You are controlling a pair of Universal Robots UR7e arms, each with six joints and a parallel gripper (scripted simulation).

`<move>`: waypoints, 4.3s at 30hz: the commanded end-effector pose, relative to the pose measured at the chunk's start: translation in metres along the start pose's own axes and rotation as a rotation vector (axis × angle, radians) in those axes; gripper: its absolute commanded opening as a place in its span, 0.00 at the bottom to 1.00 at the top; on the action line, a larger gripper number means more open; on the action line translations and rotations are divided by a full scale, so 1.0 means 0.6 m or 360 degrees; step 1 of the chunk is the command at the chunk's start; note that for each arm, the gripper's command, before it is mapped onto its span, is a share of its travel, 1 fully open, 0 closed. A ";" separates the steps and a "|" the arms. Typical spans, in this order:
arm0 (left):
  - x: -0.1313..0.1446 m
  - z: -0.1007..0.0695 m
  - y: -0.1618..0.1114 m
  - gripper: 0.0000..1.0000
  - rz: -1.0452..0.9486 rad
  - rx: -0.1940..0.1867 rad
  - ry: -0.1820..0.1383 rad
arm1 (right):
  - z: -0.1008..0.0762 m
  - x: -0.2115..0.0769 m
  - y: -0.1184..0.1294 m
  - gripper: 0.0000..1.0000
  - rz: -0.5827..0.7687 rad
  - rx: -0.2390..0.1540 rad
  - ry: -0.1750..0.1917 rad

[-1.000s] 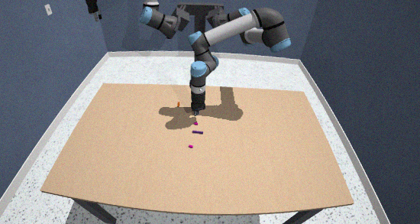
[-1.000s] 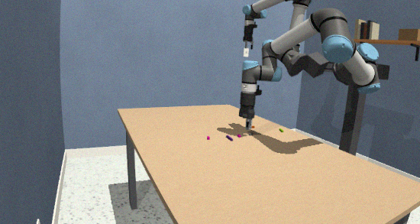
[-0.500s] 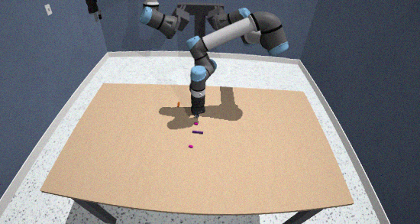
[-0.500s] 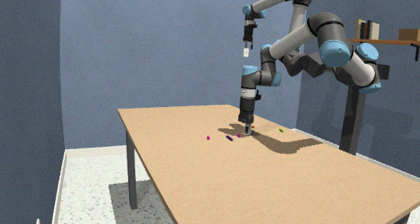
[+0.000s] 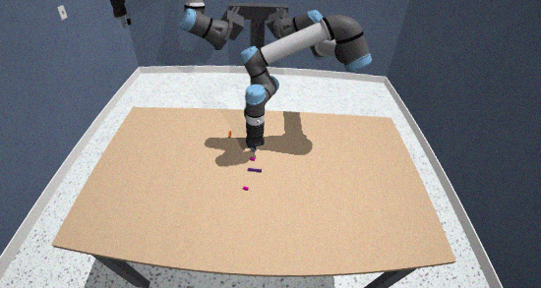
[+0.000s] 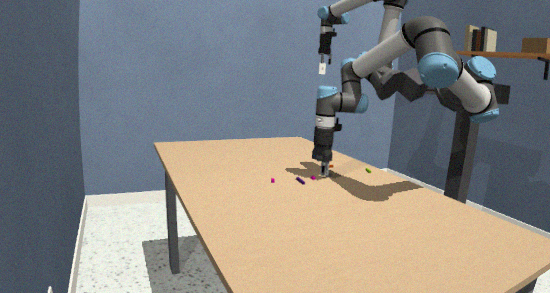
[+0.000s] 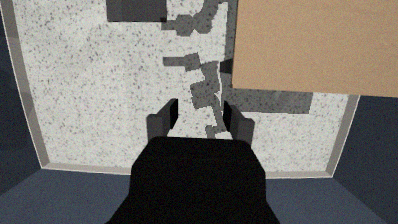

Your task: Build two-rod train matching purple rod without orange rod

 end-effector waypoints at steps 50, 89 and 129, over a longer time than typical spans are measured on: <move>-0.001 0.017 0.001 0.24 0.0000 -0.0002 -0.0001 | -0.001 0.000 0.000 1.00 0.0000 -0.0002 0.0001; -0.001 0.017 -0.001 0.24 0.0000 -0.0002 -0.0001 | -0.001 0.000 0.000 1.00 0.0000 -0.0002 0.0001; -0.001 0.017 -0.004 0.48 0.0000 -0.0002 -0.0001 | -0.001 0.000 0.000 1.00 0.0000 -0.0002 0.0001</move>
Point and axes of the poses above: on each arm, the point where the finger pads meet when closed, its own z axis out along the fingers, its own x axis across the jaws, y = z × x, the point moved 2 cm from there along -z, back along the fingers, and after that the axes turned 7 degrees about z, right-handed, at the moved point
